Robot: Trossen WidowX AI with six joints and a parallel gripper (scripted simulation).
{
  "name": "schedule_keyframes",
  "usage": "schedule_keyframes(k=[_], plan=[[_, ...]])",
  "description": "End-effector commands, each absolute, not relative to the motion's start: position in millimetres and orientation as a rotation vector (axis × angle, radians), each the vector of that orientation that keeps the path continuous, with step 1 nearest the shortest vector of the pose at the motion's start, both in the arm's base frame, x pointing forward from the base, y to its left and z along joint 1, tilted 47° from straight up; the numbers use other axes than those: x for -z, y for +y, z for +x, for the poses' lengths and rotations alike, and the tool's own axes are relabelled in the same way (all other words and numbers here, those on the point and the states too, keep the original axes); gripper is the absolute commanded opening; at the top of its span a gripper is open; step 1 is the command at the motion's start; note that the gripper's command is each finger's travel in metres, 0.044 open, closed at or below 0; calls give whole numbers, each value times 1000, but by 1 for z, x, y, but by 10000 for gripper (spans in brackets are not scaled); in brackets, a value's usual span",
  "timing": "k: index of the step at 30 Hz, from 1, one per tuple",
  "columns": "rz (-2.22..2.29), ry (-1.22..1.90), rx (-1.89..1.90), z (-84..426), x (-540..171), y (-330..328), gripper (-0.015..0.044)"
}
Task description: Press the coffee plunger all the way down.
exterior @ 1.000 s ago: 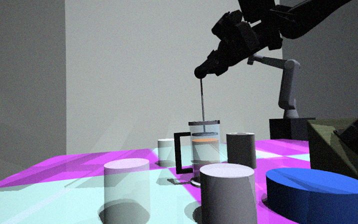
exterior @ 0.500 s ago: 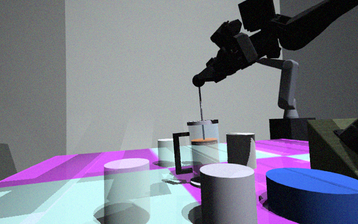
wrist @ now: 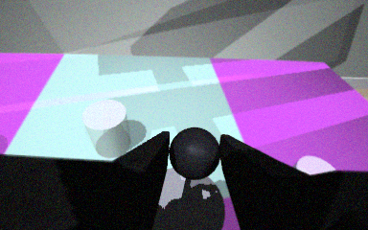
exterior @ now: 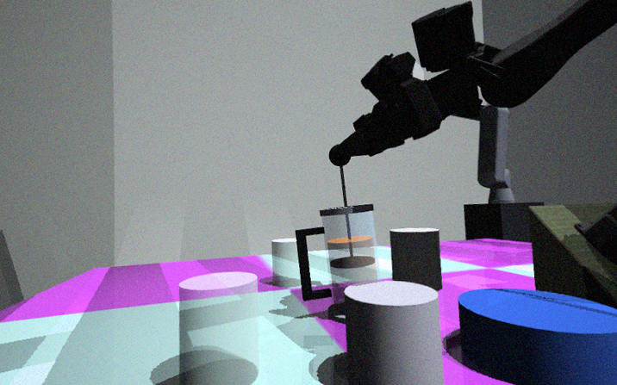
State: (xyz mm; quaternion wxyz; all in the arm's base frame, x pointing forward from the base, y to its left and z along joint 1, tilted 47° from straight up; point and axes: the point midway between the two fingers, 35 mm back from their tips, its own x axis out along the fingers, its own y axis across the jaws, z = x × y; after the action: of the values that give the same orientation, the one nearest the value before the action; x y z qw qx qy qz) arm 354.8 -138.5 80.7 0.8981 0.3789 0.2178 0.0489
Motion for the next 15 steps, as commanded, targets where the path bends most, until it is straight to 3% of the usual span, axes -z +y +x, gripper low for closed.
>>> schedule_keyframes(k=[1,15], plan=[[825,509,-118,351,-58,-117,115],[827,504,-120,360,-51,-107,115]])
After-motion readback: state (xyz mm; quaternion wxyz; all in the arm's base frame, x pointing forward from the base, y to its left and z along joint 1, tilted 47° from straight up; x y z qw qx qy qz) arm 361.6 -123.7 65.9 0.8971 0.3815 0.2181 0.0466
